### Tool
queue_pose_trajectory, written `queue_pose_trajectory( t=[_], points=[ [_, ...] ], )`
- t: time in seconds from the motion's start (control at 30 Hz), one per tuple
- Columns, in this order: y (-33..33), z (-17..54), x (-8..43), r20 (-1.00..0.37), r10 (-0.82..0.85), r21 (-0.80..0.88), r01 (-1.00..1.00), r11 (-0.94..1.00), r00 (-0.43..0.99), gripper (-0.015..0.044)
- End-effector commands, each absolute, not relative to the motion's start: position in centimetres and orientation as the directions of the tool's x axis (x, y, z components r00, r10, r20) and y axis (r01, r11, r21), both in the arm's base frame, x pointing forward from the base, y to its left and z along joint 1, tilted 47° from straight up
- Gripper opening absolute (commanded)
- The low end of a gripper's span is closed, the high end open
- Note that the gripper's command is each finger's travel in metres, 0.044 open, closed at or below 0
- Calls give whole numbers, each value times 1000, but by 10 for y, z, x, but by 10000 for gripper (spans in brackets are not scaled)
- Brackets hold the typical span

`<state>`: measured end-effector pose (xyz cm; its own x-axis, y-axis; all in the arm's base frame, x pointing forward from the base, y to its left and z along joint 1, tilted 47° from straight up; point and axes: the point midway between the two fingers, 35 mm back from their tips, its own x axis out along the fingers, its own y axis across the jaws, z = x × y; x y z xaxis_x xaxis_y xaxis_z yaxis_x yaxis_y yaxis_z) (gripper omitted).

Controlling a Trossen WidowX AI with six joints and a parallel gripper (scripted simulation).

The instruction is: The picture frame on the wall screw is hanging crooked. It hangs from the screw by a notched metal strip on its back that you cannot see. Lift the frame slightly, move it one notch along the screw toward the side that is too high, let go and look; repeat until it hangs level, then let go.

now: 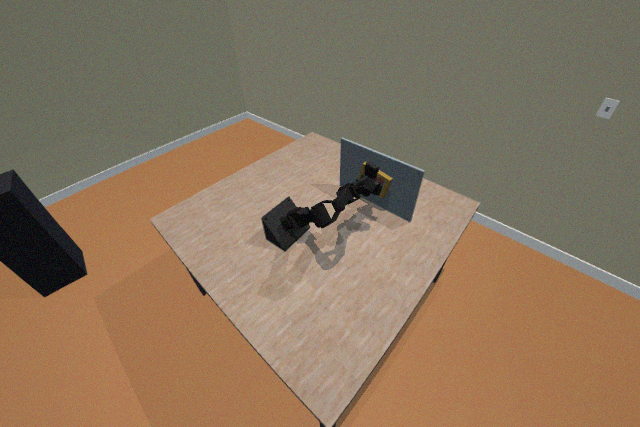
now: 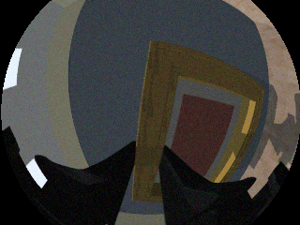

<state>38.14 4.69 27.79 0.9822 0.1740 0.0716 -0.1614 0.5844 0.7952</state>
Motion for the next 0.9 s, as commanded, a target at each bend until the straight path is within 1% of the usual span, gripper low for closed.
queue_pose_trajectory(
  t=[0.0, 0.27, 0.4, 0.87],
  points=[
    [47, 278, 381, 72, 173, 794, -162, 586, 982, 0],
    [47, 278, 382, 72, 174, 792, -162, 589, 982, 0],
    [47, 277, 381, 73, 174, 749, -169, 641, 982, 0],
    [48, 278, 381, 73, 173, 702, -174, 690, 982, 0]
  ],
)
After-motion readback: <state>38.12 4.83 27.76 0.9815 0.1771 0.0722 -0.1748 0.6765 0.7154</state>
